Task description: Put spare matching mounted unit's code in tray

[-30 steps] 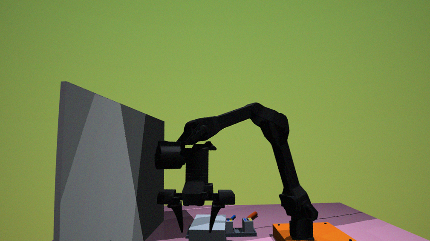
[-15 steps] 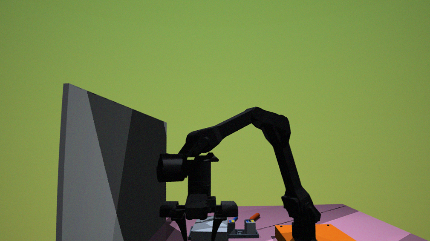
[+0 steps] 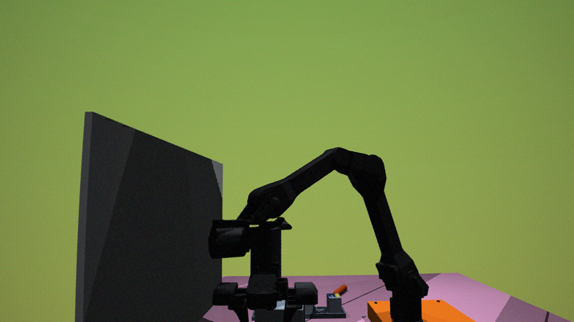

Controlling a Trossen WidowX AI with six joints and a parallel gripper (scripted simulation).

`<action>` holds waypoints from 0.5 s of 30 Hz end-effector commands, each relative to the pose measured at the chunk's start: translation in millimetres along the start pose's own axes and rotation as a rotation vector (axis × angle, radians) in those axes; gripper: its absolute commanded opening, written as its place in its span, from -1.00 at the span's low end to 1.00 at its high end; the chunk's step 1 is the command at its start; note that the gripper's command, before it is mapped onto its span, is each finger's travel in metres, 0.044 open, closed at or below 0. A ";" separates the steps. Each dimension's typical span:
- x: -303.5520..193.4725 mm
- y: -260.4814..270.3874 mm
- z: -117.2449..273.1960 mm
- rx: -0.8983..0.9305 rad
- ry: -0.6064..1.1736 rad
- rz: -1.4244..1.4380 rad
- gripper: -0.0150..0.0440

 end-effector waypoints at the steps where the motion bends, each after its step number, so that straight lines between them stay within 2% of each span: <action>1: -0.5 1.6 -8.2 0.008 0.004 -0.002 0.53; 15: -0.6 2.8 -31.2 0.008 0.004 -0.002 0.53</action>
Point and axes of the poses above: the point midway between the two fingers, 35 mm back from their tips, its own z axis back along the fingers, its own y axis across the jaws, x = y × z, the point moved 5 cm from there along z, back along the fingers, and after that the axes turned 10 degrees about -z, right-handed, at the moved point
